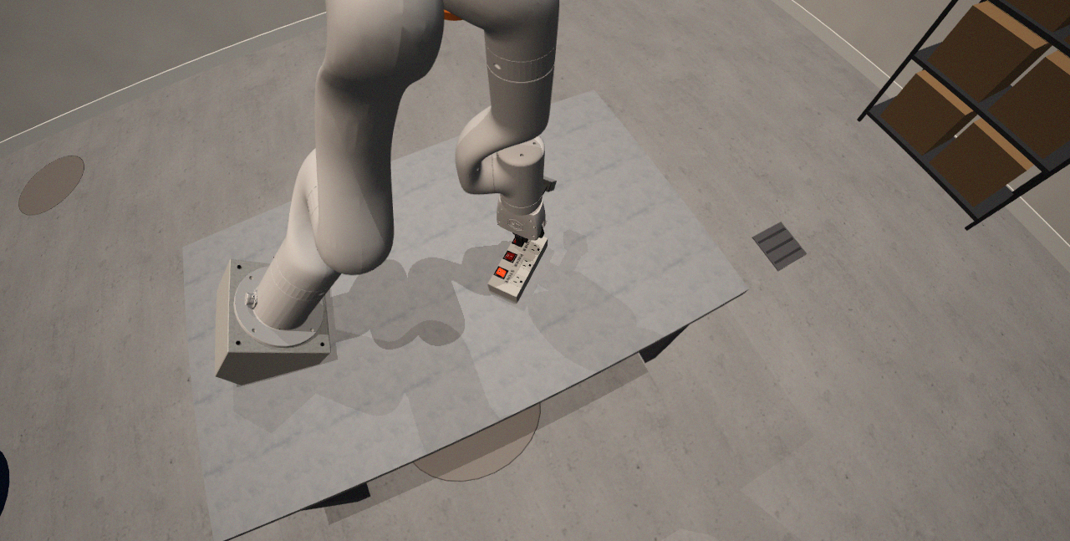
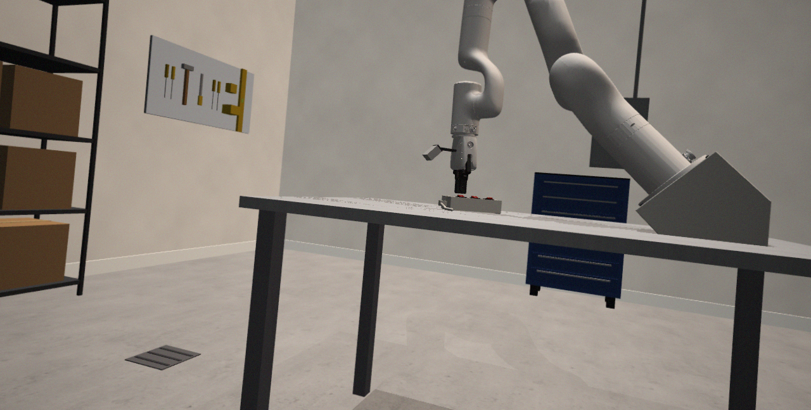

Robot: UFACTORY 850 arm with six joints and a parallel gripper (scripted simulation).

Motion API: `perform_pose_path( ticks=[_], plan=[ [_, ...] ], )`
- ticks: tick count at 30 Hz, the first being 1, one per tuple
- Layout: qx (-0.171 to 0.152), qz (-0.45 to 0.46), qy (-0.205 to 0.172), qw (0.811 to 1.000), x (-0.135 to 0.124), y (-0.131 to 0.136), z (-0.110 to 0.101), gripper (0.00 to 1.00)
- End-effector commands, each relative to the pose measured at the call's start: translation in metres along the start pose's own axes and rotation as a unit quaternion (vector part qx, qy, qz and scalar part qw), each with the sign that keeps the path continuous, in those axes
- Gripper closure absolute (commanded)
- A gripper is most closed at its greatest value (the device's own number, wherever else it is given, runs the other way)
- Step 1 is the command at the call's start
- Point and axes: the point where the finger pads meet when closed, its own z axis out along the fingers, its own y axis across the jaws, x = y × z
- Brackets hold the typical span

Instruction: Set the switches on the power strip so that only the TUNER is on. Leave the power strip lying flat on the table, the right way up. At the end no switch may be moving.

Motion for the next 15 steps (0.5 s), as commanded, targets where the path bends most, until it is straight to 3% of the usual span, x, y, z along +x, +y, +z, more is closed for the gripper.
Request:
perform_pose_path(
  ticks=[1, 15],
  plan=[
    [-0.010, 0.000, 0.004, 1.000, 0.0004, 0.0001, 0.0002, 1.00],
    [-0.010, 0.000, 0.004, 1.000, 0.0004, 0.0002, 0.0019, 1.00]
  ],
)
